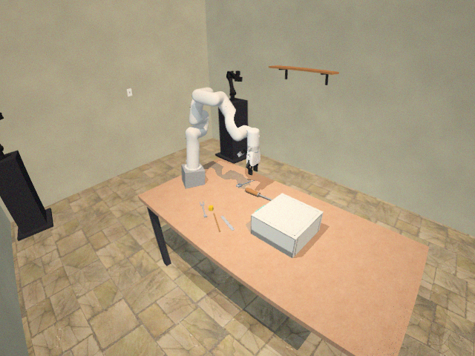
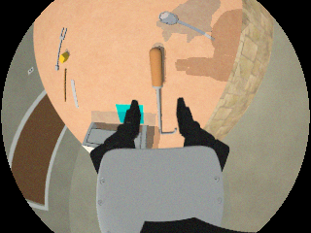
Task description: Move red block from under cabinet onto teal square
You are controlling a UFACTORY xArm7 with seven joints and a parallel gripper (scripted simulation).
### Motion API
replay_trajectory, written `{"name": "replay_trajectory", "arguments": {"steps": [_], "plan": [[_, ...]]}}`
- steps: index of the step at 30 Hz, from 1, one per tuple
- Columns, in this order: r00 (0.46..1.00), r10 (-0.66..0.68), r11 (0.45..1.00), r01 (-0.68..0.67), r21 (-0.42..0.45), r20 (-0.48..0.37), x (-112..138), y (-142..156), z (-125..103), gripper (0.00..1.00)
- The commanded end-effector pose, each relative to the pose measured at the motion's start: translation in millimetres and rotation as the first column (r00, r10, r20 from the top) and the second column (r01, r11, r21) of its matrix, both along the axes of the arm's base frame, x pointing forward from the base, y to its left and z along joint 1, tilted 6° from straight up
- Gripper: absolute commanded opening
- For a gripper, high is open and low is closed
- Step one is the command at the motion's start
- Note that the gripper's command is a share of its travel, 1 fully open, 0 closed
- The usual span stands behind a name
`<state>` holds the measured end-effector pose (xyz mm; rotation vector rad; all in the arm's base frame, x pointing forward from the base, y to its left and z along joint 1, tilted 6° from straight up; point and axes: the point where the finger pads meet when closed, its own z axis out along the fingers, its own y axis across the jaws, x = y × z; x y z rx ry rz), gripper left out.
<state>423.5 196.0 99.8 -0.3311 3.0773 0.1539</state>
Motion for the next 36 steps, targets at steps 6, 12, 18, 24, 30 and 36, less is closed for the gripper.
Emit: {"name": "replay_trajectory", "arguments": {"steps": [6, 12, 18, 24, 30, 36], "plan": [[1.000, 0.000, 1.000, 0.000, 0.002, 0.004, 1.5, 0.7, -1.5, 0.58], [1.000, 0.000, 1.000, 0.000, 0.002, 0.004, 1.9, 1.6, -11.0, 0.58], [1.000, 0.000, 1.000, 0.000, 0.002, 0.004, 2.4, 3.0, -24.4, 0.58], [1.000, 0.000, 1.000, 0.000, 0.002, 0.004, 3.0, 4.7, -41.8, 0.58], [1.000, 0.000, 1.000, 0.000, 0.002, 0.004, 3.9, 7.1, -65.7, 0.58], [1.000, 0.000, 1.000, 0.000, 0.002, 0.004, 4.5, 8.6, -80.9, 0.58]]}}
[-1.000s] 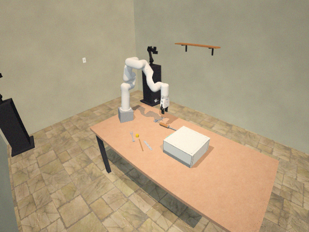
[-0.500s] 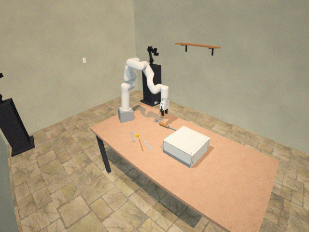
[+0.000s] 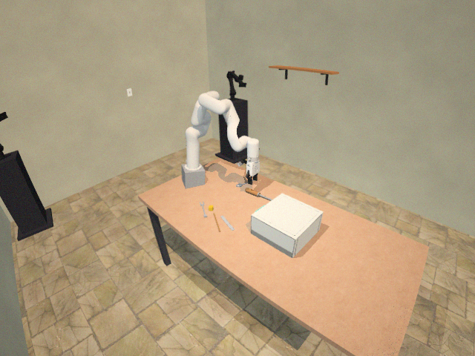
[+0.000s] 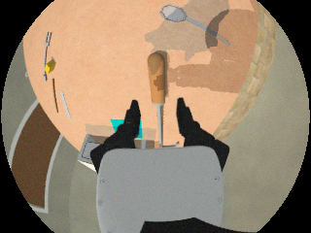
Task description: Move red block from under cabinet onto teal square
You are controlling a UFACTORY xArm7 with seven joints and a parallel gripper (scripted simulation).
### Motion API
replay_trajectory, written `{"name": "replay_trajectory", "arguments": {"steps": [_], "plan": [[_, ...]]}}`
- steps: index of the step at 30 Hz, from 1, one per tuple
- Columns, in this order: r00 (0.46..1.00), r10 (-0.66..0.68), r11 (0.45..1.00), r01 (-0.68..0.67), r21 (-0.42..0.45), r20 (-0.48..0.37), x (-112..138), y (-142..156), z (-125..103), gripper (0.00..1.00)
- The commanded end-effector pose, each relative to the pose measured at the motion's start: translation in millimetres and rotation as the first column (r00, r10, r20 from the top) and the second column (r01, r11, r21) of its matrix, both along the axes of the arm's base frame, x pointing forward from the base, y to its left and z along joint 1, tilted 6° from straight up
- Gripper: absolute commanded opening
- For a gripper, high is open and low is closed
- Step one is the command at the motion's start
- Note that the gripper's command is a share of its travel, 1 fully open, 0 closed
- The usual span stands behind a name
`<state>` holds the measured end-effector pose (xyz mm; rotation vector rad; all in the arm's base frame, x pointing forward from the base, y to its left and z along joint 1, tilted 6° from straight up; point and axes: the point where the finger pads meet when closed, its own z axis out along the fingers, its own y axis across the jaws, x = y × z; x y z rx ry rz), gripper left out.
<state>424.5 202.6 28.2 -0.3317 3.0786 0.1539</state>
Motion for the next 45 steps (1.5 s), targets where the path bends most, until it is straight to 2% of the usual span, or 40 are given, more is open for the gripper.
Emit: {"name": "replay_trajectory", "arguments": {"steps": [1, 15, 45], "plan": [[1.000, -0.001, 1.000, 0.001, 0.002, 0.006, 3.6, 2.5, -12.9, 0.58], [1.000, -0.001, 1.000, 0.001, 0.002, 0.006, 4.8, 5.8, -46.4, 0.58], [1.000, -0.001, 1.000, 0.001, 0.002, 0.006, 5.0, 6.2, -50.5, 0.58]]}}
